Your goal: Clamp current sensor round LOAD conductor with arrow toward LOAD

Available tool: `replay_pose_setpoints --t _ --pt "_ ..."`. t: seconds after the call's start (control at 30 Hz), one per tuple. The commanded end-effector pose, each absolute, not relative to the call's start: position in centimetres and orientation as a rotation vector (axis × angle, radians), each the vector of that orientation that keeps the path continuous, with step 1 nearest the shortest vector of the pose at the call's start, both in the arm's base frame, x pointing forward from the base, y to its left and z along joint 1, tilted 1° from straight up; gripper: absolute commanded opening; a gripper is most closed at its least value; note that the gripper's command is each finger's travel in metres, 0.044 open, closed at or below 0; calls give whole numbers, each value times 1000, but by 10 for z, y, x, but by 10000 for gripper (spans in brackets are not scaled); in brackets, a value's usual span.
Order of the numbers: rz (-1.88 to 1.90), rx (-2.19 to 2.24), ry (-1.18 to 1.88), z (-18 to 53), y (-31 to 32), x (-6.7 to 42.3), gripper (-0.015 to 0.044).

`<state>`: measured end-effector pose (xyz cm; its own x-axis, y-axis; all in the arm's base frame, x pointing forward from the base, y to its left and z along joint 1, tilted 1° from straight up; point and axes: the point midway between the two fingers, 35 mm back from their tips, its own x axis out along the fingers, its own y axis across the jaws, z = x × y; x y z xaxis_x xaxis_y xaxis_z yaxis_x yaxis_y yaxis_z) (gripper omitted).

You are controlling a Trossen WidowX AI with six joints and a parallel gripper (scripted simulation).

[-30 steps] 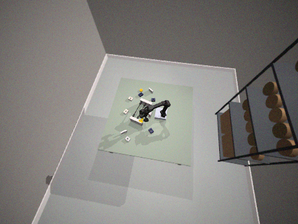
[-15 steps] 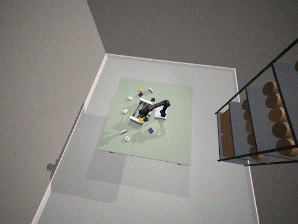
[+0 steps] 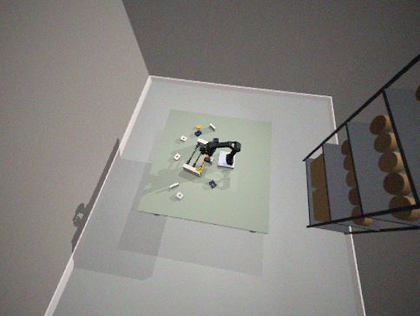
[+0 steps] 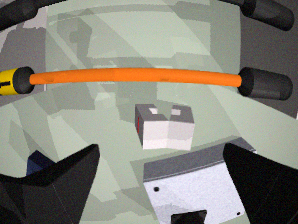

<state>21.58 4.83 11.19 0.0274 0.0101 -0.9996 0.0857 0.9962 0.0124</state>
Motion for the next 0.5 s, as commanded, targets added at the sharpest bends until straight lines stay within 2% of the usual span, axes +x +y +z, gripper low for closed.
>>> replay_pose_setpoints --t 0.0,0.47 --pt "-96 102 1561 109 42 210 440" --pt "-96 102 1561 89 43 212 440"
